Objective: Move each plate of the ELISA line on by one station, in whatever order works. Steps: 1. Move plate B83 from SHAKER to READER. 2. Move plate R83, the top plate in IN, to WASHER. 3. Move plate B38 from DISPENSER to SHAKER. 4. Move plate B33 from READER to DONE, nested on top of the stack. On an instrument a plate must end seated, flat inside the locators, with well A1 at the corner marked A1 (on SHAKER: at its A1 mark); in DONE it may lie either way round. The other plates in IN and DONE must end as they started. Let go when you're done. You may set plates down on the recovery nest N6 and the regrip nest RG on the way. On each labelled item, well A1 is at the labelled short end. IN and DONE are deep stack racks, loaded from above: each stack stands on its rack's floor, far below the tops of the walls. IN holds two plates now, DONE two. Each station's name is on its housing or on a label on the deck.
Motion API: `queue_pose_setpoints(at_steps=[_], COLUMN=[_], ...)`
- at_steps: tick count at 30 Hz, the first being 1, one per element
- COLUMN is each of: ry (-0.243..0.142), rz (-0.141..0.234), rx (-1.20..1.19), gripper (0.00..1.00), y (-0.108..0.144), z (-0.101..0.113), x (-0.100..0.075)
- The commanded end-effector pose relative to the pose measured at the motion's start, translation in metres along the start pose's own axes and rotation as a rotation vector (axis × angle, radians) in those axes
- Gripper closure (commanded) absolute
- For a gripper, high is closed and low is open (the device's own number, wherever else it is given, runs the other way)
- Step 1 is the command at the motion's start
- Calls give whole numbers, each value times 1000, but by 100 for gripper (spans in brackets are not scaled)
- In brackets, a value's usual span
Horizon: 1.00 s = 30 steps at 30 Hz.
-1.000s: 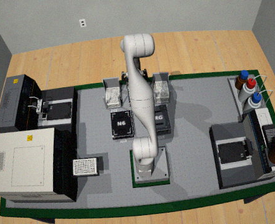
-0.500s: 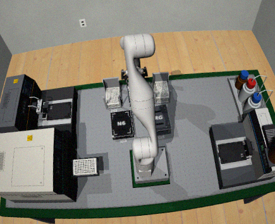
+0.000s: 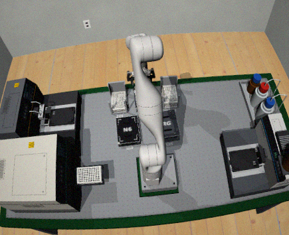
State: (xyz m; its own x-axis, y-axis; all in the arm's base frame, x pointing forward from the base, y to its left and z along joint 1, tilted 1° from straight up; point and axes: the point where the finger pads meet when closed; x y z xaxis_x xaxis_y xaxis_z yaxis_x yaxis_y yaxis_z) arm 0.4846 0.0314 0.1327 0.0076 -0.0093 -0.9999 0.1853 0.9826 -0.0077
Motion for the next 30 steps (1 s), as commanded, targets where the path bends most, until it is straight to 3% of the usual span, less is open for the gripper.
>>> queue_pose_setpoints(at_steps=[1, 30], ry=[-2, -2], rz=[0, 0], rx=[0, 0], gripper=[0, 0], y=[0, 0], z=[0, 0], x=[-6, -39])
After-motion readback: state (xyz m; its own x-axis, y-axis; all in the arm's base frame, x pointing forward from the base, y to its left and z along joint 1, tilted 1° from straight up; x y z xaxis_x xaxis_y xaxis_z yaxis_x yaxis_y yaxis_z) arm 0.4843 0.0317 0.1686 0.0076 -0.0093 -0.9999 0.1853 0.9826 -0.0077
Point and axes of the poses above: the point where the finger pads meet when closed, its own x axis out along the fingers, its own y axis across the jaws, z = x × y, and after that the axes turned 15 degrees about x, right-handed
